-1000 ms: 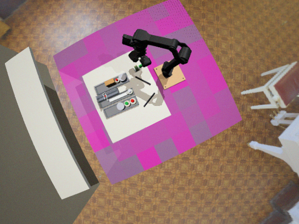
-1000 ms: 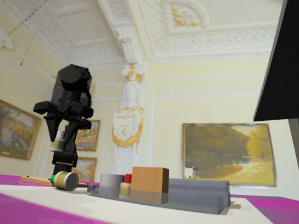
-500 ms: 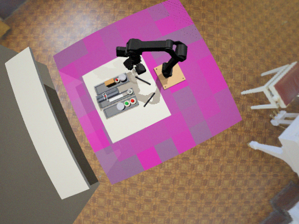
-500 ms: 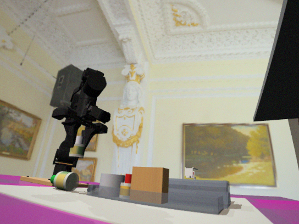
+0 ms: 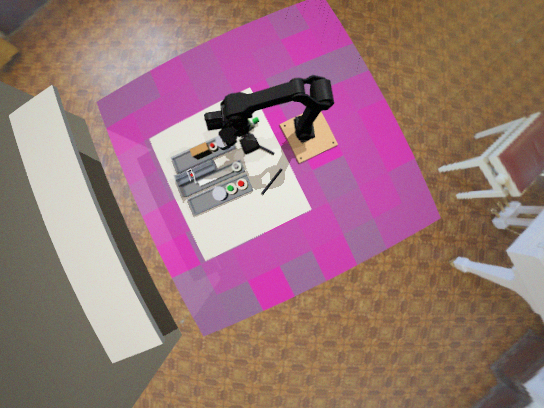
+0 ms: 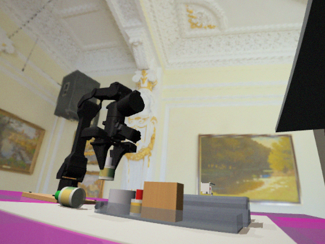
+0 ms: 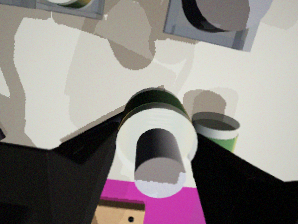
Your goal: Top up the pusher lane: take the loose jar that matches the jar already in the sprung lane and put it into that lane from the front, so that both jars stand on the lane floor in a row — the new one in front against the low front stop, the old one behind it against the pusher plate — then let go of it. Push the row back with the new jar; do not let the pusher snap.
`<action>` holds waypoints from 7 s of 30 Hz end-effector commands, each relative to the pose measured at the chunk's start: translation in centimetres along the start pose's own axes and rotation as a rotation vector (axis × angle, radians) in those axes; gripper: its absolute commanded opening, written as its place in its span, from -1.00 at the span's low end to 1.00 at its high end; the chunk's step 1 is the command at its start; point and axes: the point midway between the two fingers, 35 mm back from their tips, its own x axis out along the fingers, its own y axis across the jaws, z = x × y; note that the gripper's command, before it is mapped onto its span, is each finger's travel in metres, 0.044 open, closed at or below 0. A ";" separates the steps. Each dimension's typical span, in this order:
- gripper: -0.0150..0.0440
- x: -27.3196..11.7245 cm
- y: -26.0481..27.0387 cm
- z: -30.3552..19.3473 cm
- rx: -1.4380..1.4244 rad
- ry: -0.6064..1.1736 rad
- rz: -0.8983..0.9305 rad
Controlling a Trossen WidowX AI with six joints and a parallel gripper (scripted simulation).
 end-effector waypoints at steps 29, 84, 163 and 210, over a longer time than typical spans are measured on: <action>-0.49 4.5 8.8 4.0 0.035 0.006 -0.005; -0.49 5.0 8.7 5.7 0.035 0.005 -0.005; -0.49 4.8 8.5 8.6 0.035 0.002 -0.005; -0.49 4.5 8.5 9.7 0.035 0.002 -0.005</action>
